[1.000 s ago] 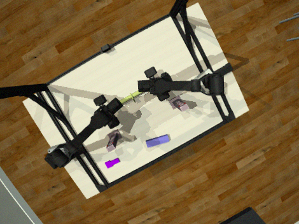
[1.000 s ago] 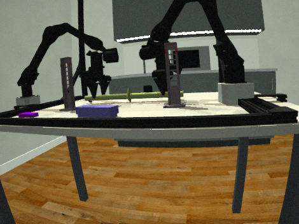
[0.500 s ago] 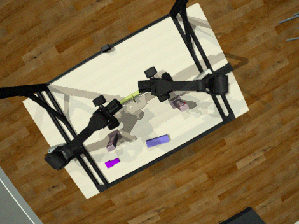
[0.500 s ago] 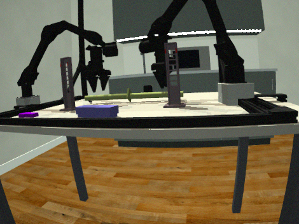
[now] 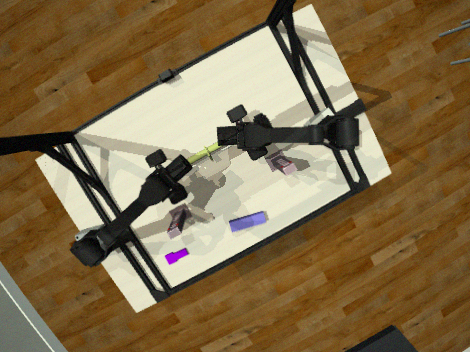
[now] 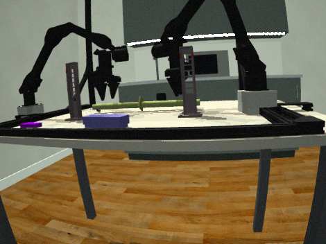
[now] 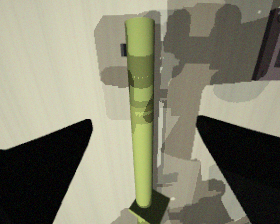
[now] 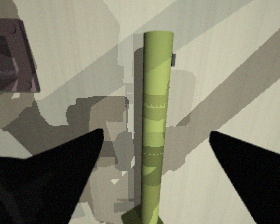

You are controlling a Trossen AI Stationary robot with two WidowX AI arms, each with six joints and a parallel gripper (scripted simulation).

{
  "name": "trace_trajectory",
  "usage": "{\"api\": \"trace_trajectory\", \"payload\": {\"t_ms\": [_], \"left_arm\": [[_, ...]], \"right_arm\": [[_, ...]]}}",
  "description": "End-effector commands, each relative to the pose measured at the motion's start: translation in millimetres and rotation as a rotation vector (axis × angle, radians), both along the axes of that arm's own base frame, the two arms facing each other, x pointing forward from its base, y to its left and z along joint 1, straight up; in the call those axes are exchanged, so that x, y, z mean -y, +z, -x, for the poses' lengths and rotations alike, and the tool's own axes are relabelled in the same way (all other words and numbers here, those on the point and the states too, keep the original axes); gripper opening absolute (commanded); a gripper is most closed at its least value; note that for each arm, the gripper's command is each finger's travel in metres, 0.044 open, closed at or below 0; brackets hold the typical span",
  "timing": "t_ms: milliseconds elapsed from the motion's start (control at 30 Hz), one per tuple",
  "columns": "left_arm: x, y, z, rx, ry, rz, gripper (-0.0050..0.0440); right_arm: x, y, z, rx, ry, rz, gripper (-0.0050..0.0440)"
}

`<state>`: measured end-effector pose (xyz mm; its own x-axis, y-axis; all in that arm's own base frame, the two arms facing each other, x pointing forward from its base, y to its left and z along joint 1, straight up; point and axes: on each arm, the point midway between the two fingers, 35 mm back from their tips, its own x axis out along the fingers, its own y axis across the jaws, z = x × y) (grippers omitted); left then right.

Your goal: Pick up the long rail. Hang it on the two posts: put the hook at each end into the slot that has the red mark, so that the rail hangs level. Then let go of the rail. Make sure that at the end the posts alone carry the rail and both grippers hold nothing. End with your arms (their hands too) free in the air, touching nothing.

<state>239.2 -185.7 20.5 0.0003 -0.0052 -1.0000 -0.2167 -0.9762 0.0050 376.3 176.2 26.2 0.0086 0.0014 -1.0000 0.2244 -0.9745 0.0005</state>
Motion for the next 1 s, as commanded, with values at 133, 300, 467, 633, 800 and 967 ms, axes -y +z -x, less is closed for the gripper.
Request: {"api": "trace_trajectory", "payload": {"t_ms": [133, 300, 467, 633, 800, 967], "left_arm": [[0, 1, 0, 0.001, -0.001, 0.001, 0.044], [0, 1, 0, 0.001, -0.001, 0.001, 0.044], [0, -5, 0, 0.001, -0.001, 0.001, 0.044], [0, -13, 0, 0.001, -0.001, 0.001, 0.044], [0, -18, 0, 0.001, -0.001, 0.001, 0.044], [0, -26, 0, 0.001, -0.001, 0.001, 0.044]], "right_arm": [[0, 1, 0, 0.002, 0.0, -0.001, 0.044], [0, 1, 0, 0.002, 0.0, -0.001, 0.044], [0, -4, 0, 0.002, 0.0, -0.001, 0.044], [0, -12, 0, 0.002, 0.0, -0.001, 0.044], [0, -17, 0, 0.002, 0.0, -0.001, 0.044], [0, -25, 0, 0.001, 0.0, -0.001, 0.044]]}}
